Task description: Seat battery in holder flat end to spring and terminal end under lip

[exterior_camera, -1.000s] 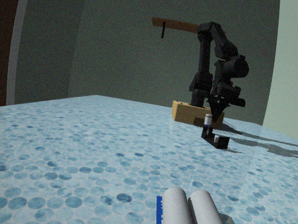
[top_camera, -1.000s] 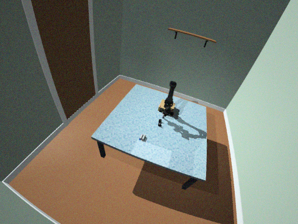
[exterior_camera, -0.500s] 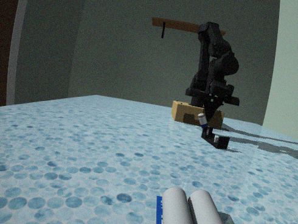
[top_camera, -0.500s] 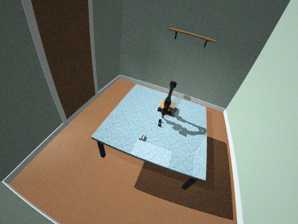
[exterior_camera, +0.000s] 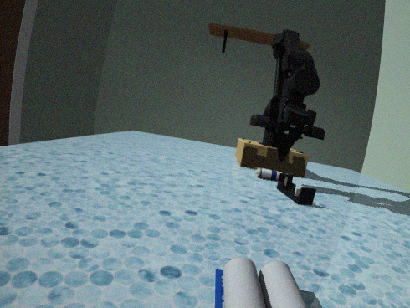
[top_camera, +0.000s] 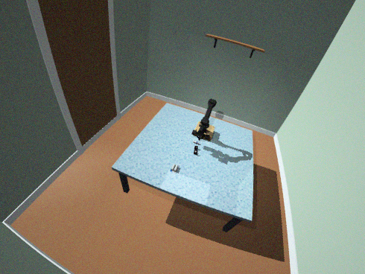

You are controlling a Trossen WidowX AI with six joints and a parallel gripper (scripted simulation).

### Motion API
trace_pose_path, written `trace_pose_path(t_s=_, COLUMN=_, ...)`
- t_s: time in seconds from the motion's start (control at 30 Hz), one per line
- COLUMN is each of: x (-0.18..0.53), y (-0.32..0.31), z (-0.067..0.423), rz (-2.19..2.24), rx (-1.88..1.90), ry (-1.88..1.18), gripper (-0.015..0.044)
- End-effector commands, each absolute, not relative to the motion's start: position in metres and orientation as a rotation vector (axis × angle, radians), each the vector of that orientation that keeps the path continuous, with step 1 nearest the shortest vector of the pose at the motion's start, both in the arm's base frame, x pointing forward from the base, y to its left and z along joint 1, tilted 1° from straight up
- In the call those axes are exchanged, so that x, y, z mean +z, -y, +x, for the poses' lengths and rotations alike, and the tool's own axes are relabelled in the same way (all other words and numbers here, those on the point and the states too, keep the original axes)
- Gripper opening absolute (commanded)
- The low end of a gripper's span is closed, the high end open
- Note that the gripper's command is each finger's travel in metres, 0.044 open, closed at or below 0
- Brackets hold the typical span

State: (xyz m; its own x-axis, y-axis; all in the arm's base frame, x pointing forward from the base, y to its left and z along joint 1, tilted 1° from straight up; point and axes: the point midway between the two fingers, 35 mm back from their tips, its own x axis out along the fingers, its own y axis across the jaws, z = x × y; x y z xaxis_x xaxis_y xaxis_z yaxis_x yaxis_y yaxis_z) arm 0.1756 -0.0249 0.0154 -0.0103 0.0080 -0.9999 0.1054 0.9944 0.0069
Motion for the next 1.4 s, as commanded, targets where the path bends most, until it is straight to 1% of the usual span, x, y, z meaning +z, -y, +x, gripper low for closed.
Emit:
trace_pose_path(t_s=0.0, x=0.046, y=0.028, z=0.18, rz=0.085, rx=-0.077, ry=-1.564, gripper=0.0)
trace_pose_path(t_s=0.17, x=0.082, y=0.03, z=0.175, rz=0.082, rx=-0.077, ry=-1.565, gripper=0.0)
trace_pose_path(t_s=0.63, x=0.08, y=0.029, z=0.175, rz=0.089, rx=-0.079, ry=-1.566, gripper=0.0)
trace_pose_path(t_s=0.73, x=0.075, y=0.031, z=0.176, rz=-0.011, rx=0.022, ry=-1.568, gripper=0.0079)
trace_pose_path(t_s=0.93, x=0.052, y=0.038, z=0.177, rz=-0.429, rx=0.441, ry=-1.524, gripper=0.0236)
trace_pose_path(t_s=0.97, x=0.049, y=0.039, z=0.177, rz=-0.5, rx=0.51, ry=-1.508, gripper=0.0244)
trace_pose_path(t_s=1.23, x=0.021, y=0.048, z=0.175, rz=-1.056, rx=1.056, ry=-1.295, gripper=0.0244)
trace_pose_path(t_s=1.37, x=0.016, y=0.049, z=0.174, rz=-1.154, rx=1.152, ry=-1.24, gripper=0.0244)
